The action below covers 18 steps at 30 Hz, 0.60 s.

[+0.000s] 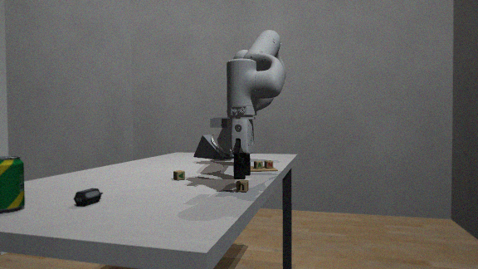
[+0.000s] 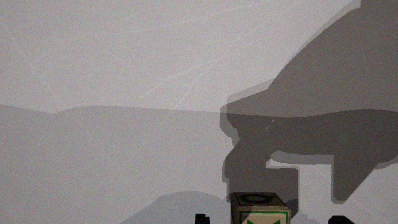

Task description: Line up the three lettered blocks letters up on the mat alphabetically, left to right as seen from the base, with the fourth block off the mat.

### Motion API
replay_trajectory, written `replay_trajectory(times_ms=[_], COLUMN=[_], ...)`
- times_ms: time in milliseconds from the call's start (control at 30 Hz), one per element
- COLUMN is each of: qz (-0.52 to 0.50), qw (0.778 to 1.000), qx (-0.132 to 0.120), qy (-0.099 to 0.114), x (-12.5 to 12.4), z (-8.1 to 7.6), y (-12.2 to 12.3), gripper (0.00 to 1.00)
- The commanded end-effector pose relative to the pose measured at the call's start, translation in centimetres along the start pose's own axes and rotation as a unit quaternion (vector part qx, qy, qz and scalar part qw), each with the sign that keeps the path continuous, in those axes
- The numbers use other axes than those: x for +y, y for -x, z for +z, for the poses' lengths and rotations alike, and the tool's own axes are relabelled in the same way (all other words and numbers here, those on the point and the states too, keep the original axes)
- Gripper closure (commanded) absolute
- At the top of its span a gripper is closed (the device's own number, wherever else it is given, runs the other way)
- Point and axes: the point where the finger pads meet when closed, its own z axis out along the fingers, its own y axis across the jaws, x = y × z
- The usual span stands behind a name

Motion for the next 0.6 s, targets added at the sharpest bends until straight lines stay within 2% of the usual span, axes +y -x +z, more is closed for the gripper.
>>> replay_trajectory(times_ms=[0,333,567], qz=[0.0,0.0,0.0], qw=[1.0,1.0,1.0], qx=[0.0,0.0,0.0], qy=[-0.001,-0.001,-0.001], x=[-0.08,-0.08,-0.08], z=[-0.12,-0.04,0.87], y=[0.04,0.04,0.04], gripper=[0.31,0.31,0.31])
